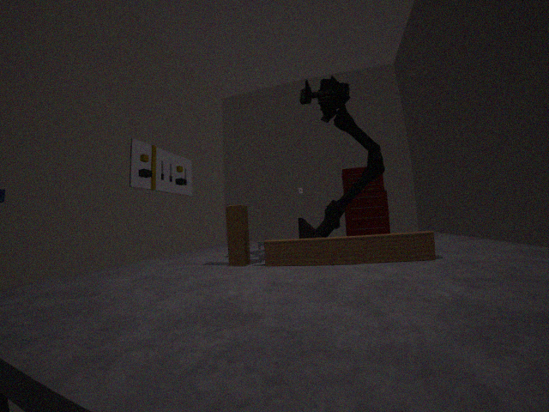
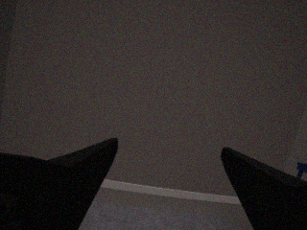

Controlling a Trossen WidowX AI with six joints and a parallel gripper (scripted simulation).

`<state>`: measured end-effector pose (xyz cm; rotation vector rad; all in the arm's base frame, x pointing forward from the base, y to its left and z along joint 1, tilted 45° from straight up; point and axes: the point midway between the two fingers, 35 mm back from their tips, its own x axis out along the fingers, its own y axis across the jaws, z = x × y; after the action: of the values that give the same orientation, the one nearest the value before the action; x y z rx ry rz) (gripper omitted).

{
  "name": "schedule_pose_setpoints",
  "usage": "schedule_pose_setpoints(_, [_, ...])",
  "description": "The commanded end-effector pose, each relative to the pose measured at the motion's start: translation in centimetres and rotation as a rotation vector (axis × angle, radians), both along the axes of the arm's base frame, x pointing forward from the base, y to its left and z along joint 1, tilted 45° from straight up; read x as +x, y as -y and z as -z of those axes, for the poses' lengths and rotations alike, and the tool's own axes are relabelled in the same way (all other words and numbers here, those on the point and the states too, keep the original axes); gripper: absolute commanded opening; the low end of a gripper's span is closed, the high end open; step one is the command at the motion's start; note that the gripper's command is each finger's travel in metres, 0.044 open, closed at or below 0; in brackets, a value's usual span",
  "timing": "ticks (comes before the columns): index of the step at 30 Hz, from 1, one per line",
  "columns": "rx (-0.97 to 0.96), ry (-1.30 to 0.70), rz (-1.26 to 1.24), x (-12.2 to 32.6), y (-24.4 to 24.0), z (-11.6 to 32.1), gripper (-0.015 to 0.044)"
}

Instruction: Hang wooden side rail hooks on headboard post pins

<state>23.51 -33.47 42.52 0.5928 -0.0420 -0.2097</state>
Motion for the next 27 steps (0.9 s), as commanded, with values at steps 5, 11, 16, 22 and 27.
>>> schedule_pose_setpoints(5, [-0.415, -0.239, -0.077, 3.1, 1.7, 10.2, 0.044])
schedule_pose_setpoints(11, [-0.66, -0.35, -0.166, 4.5, 1.3, 15.3, 0.044])
schedule_pose_setpoints(16, [-0.869, -0.428, -0.265, 5.4, 0.5, 19.6, 0.044])
schedule_pose_setpoints(22, [-1.124, -0.494, -0.411, 6.2, -1.0, 24.7, 0.044])
schedule_pose_setpoints(27, [-1.339, -0.52, -0.552, 6.5, -2.8, 28.9, 0.044])
